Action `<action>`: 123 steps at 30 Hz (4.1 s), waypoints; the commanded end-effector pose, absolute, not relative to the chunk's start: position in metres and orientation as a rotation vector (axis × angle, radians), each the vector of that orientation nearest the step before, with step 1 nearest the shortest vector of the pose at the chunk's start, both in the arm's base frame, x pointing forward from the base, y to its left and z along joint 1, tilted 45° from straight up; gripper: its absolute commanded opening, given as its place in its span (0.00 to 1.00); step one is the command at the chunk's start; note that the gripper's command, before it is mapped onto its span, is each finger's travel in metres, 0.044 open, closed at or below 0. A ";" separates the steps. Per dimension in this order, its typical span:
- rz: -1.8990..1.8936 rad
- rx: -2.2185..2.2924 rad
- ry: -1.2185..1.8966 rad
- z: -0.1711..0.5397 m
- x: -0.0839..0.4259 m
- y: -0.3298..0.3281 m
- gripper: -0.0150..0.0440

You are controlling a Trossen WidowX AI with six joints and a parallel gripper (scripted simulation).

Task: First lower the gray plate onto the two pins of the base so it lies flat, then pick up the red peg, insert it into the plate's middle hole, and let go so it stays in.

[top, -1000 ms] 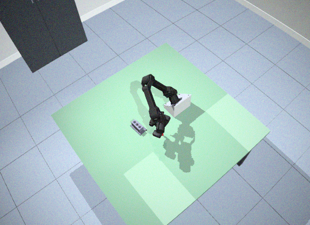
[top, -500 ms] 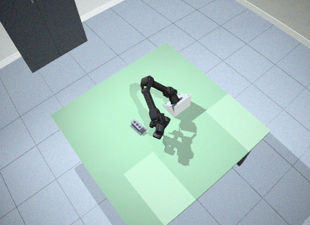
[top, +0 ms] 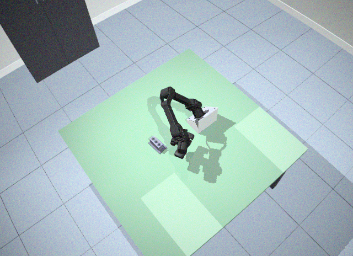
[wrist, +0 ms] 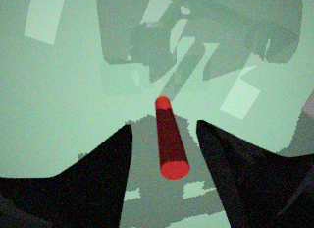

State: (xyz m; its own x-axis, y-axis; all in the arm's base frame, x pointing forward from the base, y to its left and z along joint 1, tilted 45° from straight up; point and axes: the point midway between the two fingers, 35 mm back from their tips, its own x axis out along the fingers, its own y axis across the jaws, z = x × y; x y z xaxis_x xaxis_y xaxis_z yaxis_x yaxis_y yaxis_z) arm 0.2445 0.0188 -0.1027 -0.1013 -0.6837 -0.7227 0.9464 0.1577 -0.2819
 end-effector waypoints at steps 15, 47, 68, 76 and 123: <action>-1.425 0.363 0.903 -0.103 0.243 0.018 0.25; -1.421 0.349 0.914 -0.052 0.258 0.067 0.25; -1.408 0.365 0.926 -0.019 0.294 0.035 0.25; -1.407 0.369 0.927 -0.007 0.304 0.021 0.25; -1.428 0.358 0.895 0.077 0.337 -0.075 0.25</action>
State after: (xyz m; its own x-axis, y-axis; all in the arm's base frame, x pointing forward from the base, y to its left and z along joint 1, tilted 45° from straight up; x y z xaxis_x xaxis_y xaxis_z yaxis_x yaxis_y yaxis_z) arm 0.3350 -0.0718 0.0700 -0.1107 -0.6911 -0.7142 0.9423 0.1554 -0.2965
